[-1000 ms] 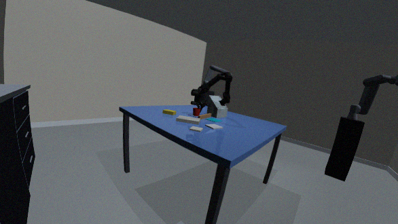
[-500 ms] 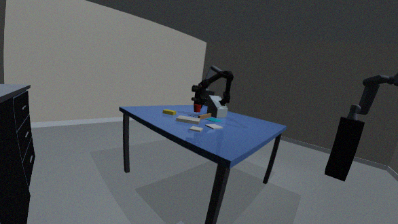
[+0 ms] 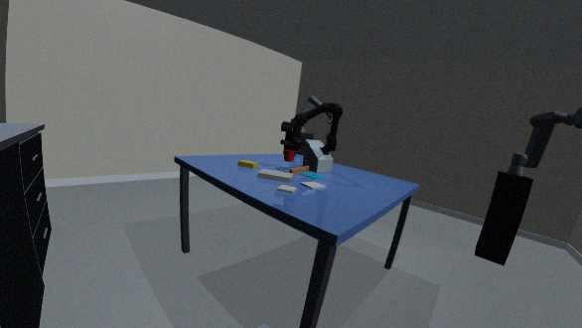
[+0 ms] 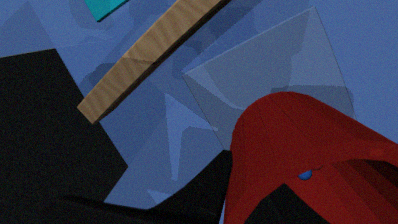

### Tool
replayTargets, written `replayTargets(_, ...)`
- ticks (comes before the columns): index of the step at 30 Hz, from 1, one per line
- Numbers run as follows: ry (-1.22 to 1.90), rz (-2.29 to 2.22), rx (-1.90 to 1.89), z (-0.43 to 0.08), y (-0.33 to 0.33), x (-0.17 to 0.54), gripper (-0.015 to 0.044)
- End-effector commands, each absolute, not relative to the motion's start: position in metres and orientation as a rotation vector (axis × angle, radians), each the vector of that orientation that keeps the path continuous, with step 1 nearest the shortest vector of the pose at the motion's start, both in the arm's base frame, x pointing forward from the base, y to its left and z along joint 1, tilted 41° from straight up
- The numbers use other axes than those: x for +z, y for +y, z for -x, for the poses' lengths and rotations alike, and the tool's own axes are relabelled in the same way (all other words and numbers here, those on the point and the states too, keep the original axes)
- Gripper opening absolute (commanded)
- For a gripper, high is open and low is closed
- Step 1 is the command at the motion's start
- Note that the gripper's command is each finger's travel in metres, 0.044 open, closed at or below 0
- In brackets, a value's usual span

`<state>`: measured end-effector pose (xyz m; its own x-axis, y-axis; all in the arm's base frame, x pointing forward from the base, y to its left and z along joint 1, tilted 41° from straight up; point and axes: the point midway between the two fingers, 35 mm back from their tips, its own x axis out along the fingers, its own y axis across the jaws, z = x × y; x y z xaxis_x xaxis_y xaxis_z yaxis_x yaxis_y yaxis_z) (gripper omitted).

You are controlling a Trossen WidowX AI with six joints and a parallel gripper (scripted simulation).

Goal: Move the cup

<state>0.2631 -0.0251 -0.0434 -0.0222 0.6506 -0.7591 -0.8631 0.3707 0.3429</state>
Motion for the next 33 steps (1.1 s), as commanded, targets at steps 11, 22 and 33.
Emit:
replayTargets(11, 1.025, 0.259, 1.227, -0.262, -0.023, -0.042, 0.0)
replayTargets(22, 1.025, 0.262, 1.228, -0.257, -0.009, -0.028, 0.0)
replayTargets(33, 1.025, 0.263, 1.229, -0.252, 0.006, -0.015, 0.0)
